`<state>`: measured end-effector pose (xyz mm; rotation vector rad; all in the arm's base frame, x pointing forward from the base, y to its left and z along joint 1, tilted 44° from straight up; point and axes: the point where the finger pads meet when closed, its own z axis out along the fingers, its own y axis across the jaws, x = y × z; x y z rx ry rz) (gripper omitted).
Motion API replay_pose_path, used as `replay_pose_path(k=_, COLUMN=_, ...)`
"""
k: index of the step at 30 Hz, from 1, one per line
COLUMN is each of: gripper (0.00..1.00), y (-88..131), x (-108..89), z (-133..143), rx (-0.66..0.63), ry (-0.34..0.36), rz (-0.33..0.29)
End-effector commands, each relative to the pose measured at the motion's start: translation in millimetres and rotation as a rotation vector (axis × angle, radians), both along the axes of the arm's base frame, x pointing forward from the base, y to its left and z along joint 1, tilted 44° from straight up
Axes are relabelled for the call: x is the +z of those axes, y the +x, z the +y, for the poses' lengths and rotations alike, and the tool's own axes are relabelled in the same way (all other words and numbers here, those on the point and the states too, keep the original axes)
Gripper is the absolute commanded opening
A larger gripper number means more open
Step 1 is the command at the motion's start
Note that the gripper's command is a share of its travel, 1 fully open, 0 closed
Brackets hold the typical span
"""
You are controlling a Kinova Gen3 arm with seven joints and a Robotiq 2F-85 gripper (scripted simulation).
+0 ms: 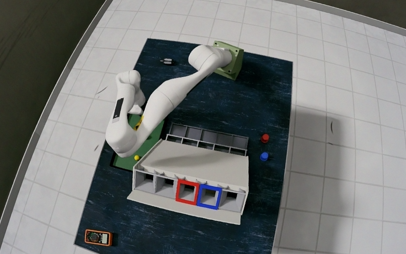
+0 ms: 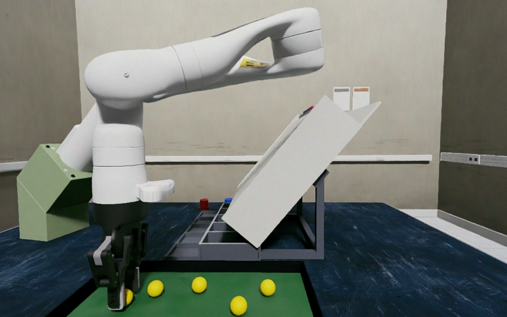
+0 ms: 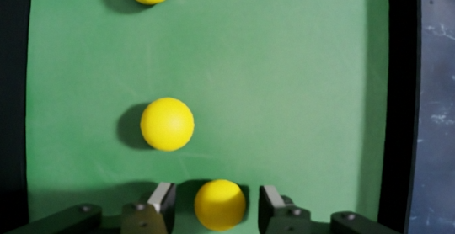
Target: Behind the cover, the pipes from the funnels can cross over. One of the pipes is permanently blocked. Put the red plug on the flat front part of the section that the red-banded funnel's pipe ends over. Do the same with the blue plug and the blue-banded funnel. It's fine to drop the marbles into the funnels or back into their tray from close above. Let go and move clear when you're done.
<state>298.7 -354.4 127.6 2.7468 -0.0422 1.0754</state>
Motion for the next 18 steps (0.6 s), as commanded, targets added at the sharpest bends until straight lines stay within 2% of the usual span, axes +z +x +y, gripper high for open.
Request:
replay_pose_path(k=1, gripper=0.5, y=-0.3, x=0.5, z=-0.3, rx=-0.001, ry=-0.001, rz=-0.001)
replay_pose_path(k=2, gripper=0.5, y=4.4, x=-5.9, z=-1.8, rx=-0.003, ry=0.001, rz=0.001)
replay_pose_path(k=18, gripper=0.5, y=4.4, x=-5.9, z=-1.8, rx=-0.003, ry=0.001, rz=0.001)
